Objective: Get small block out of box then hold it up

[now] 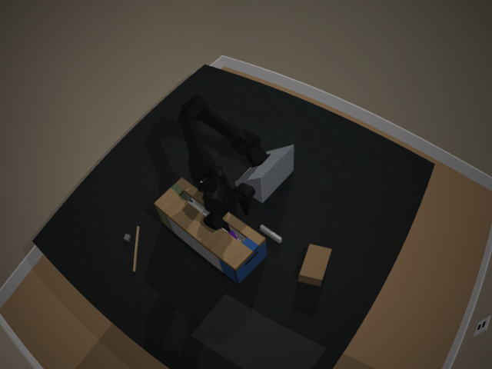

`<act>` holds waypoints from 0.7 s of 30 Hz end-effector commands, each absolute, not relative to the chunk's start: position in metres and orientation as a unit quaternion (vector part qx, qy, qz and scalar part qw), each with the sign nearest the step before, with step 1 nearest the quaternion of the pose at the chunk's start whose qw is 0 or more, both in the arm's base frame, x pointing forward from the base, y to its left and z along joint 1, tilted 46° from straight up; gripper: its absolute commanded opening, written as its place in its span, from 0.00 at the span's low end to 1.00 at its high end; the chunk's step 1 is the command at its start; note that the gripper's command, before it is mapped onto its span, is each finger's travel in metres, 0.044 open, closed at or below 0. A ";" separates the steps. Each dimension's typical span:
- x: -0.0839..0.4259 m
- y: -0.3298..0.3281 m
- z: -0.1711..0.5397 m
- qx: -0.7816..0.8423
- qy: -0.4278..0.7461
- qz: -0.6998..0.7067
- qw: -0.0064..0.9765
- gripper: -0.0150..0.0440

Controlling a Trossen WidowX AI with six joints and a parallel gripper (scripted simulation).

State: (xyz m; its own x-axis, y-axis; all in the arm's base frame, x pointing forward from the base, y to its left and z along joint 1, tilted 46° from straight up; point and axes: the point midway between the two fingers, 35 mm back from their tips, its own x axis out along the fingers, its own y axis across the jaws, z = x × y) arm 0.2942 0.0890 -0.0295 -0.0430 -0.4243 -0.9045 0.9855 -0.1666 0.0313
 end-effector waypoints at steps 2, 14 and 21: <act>0.295 0.096 -0.037 0.418 0.336 -0.640 0.549 0.93; 0.298 0.109 -0.050 0.419 0.336 -0.640 0.549 0.93; 0.299 0.117 -0.058 0.419 0.337 -0.640 0.549 0.93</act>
